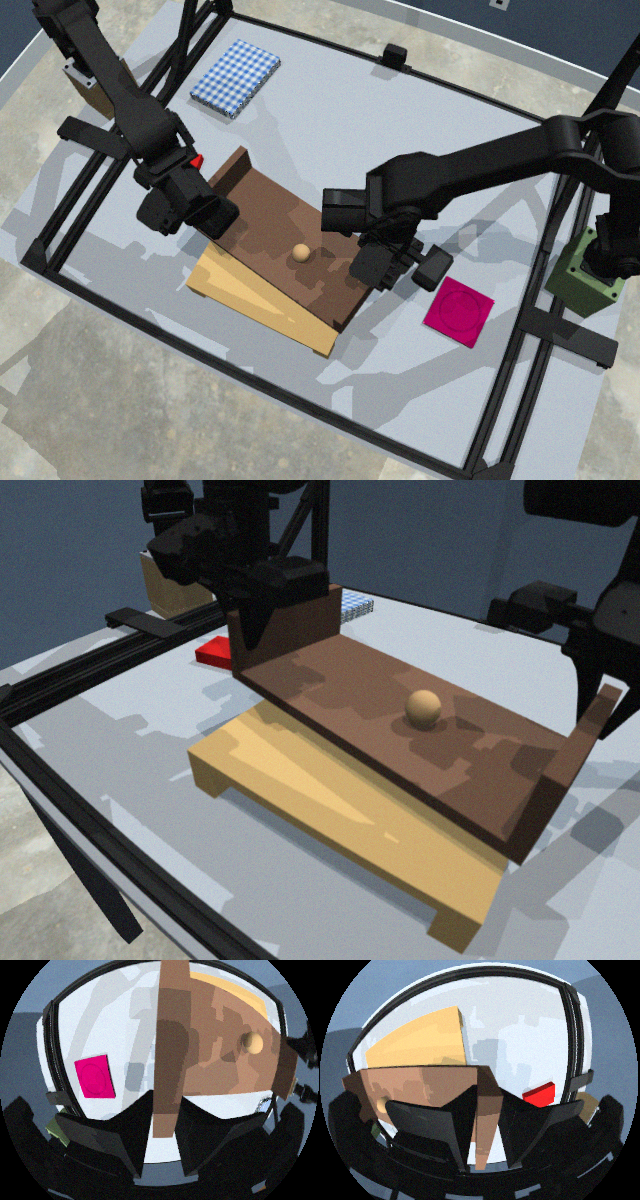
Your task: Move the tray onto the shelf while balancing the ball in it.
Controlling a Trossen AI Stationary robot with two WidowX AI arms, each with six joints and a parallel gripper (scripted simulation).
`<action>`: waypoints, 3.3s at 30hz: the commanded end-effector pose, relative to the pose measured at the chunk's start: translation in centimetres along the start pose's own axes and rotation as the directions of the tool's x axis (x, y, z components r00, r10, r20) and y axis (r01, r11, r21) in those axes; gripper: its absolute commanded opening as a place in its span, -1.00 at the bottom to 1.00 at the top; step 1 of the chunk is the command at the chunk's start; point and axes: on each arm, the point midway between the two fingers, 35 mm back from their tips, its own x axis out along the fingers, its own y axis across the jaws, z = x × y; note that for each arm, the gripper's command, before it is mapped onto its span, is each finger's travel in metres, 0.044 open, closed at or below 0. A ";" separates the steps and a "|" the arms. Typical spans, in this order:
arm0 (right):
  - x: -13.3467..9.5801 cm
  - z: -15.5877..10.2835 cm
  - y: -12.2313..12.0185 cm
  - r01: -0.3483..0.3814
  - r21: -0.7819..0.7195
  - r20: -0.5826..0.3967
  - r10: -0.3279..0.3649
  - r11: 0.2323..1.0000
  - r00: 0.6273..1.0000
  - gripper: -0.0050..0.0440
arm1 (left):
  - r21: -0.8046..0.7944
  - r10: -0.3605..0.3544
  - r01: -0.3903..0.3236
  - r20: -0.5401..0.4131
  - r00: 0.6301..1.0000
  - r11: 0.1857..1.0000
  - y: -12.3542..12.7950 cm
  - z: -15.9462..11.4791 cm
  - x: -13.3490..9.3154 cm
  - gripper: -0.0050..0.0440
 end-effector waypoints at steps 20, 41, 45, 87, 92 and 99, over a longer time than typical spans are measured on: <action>-0.1 0.8 0.1 -0.001 -0.001 -0.004 0.001 1.000 1.000 -0.71 | -0.001 0.000 0.000 -0.004 1.000 1.000 0.1 0.8 -0.1 -0.71; -0.1 1.6 0.3 0.004 -0.001 -0.025 -0.004 1.000 1.000 -0.71 | -0.001 -0.006 0.006 -0.026 1.000 1.000 0.3 1.6 -0.2 -0.71; -0.2 1.7 0.3 -0.002 -0.001 0.010 0.002 1.000 1.000 -0.71 | -0.001 0.000 0.000 0.009 1.000 1.000 0.3 1.8 0.0 -0.71; -0.1 3.1 0.5 0.000 -0.001 -0.005 0.000 1.000 1.000 -0.71 | -0.001 -0.002 0.002 -0.005 1.000 1.000 0.5 3.1 -0.1 -0.71; 0.0 3.3 0.6 0.003 -0.001 -0.026 -0.003 1.000 1.000 -0.71 | -0.001 -0.005 0.005 -0.026 1.000 1.000 0.6 3.3 -0.2 -0.71; -0.2 3.6 0.6 -0.001 -0.001 0.009 0.001 1.000 1.000 -0.71 | -0.001 0.000 0.000 0.008 1.000 1.000 0.6 3.6 0.0 -0.71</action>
